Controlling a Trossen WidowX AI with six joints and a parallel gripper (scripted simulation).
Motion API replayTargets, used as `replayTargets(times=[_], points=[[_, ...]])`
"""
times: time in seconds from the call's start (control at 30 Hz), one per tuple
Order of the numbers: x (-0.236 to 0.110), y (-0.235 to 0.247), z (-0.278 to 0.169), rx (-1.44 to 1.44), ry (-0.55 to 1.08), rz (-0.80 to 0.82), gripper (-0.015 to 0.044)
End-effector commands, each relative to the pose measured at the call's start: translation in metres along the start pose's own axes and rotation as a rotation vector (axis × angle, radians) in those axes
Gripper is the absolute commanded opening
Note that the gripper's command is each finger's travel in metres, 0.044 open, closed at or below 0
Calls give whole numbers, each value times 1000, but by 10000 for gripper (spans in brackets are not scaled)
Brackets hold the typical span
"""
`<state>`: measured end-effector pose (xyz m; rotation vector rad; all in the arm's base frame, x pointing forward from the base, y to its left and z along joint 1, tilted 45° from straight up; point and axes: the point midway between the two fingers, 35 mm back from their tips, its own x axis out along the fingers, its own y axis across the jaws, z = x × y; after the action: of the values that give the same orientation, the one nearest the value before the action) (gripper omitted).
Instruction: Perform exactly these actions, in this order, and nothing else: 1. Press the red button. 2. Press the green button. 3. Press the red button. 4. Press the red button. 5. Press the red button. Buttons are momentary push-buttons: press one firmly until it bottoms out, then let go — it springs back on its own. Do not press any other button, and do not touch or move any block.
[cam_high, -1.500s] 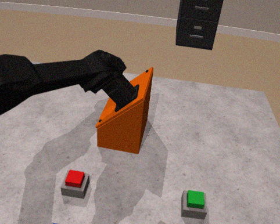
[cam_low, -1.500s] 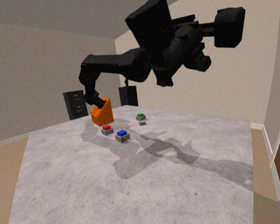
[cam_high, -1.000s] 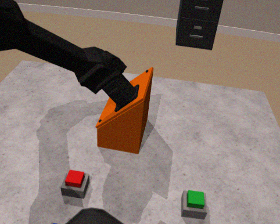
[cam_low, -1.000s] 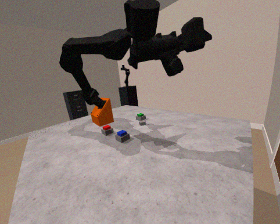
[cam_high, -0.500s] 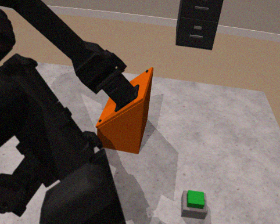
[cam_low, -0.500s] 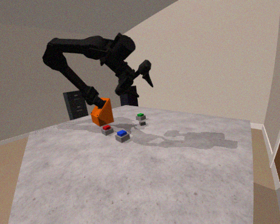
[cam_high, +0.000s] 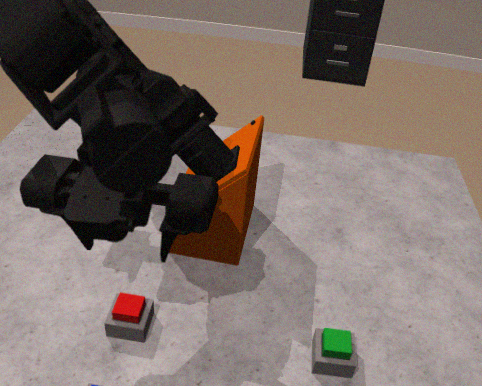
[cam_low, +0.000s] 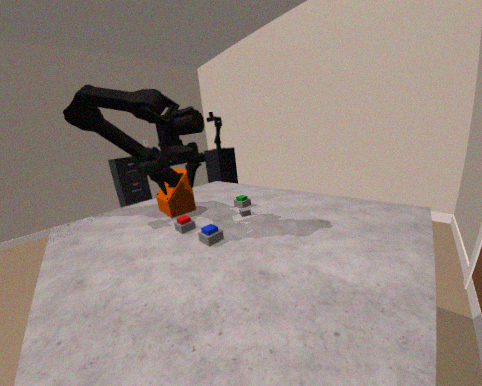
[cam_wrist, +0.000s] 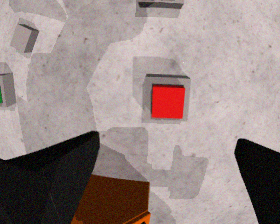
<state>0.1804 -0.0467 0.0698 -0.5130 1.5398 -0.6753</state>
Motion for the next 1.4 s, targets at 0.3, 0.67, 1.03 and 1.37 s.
replayTargets(times=[0.3,0.67,1.03,1.37], points=[[62,-5,-2,-28,-6,-20,164],[62,-5,-2,-28,-6,-20,20],[72,-5,-1,-28,-6,-19,20],[88,-6,-1,-28,-6,-20,20]])
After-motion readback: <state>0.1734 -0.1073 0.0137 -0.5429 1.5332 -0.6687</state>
